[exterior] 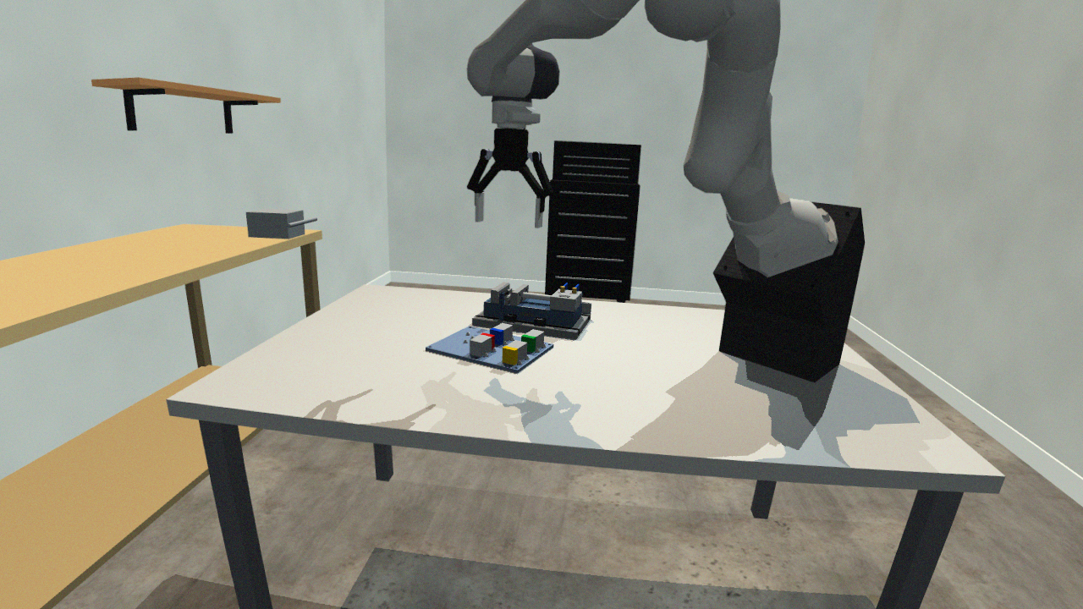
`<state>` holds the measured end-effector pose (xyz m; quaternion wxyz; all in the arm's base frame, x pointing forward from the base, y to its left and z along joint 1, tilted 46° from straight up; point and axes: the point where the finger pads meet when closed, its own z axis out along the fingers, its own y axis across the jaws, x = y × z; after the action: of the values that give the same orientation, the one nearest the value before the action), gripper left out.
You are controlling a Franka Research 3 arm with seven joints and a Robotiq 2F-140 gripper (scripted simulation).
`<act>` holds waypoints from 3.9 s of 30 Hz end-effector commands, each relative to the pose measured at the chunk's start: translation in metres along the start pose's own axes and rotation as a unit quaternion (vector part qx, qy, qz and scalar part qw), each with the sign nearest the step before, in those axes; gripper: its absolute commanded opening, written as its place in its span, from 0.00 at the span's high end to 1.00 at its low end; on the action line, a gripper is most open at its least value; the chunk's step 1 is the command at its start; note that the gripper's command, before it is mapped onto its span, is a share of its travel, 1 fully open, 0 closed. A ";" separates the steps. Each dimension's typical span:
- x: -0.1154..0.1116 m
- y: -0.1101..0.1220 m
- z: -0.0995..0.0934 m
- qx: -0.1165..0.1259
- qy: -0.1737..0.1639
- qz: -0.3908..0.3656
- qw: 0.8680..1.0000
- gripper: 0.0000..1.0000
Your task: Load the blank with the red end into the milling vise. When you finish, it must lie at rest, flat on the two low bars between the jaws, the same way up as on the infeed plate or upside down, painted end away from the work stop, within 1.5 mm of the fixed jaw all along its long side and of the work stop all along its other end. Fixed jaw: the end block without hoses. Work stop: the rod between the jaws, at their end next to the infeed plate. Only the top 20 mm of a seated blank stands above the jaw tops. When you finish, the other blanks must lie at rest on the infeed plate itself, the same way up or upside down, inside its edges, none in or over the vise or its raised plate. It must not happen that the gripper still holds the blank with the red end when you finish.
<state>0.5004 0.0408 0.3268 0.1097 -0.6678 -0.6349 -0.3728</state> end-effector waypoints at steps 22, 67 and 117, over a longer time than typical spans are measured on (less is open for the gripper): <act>0.021 -0.002 0.000 0.004 0.001 0.048 0.999 0.00; 0.003 -0.002 0.000 0.004 0.001 0.048 0.999 0.00; 0.001 -0.002 0.001 0.005 0.002 0.051 0.999 0.00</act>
<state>0.4987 0.0436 0.3264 0.1328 -0.6981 -0.6016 -0.3647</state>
